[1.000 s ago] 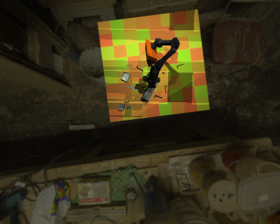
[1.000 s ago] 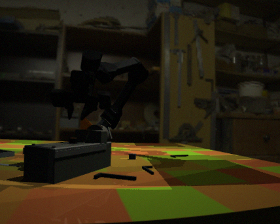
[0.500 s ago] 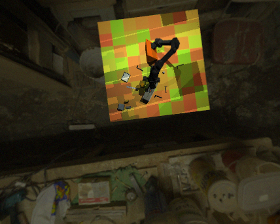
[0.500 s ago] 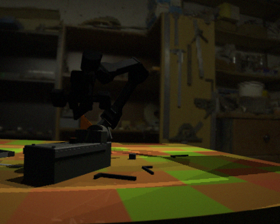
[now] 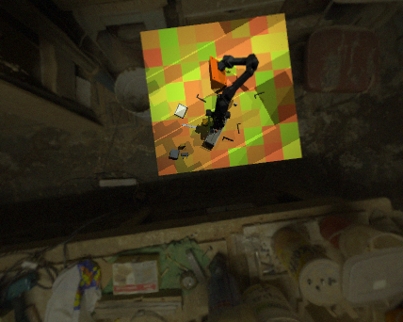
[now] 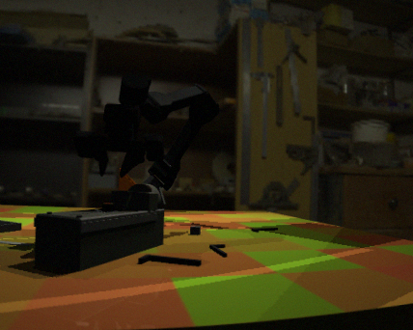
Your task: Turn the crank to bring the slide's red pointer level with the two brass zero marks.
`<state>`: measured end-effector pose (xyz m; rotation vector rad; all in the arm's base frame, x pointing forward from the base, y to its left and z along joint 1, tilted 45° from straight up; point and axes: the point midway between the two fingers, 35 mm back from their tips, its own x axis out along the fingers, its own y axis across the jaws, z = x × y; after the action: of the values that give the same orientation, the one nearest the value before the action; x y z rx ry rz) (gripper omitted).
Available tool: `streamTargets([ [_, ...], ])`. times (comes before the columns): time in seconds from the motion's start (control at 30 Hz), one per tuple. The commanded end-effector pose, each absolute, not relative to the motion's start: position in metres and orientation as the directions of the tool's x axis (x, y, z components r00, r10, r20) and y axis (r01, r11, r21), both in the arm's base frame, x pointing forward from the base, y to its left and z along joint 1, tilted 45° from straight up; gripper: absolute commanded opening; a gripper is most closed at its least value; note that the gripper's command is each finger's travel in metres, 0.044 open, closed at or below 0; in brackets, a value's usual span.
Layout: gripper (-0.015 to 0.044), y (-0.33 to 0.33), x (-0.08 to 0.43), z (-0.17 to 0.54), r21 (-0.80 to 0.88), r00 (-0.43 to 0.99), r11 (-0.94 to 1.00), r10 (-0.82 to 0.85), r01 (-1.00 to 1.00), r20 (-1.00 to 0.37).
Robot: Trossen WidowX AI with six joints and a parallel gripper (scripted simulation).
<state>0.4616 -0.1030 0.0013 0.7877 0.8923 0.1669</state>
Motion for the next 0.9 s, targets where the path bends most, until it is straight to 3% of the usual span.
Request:
streamTargets([
  [0.0, 0.0263, -0.1033, 0.4615, 0.0012, 0.677, 0.635, 0.713, 0.440, 0.182, -0.635],
  [0.2, 0.0420, -0.1033, 0.4615, 0.0012, 0.677, 0.635, 0.713, 0.440, 0.182, -0.635],
  [0.27, 0.0440, -0.1033, 0.4615, 0.0012, 0.677, 0.635, 0.713, 0.440, 0.182, -0.635],
  [0.8, 0.0020, -0.1033, 0.4615, 0.0012, 0.677, 0.635, 0.713, 0.440, 0.182, -0.635],
  [0.87, 0.0000, -0.1033, 0.4615, 0.0012, 0.677, 0.635, 0.713, 0.440, 0.182, -0.635],
])
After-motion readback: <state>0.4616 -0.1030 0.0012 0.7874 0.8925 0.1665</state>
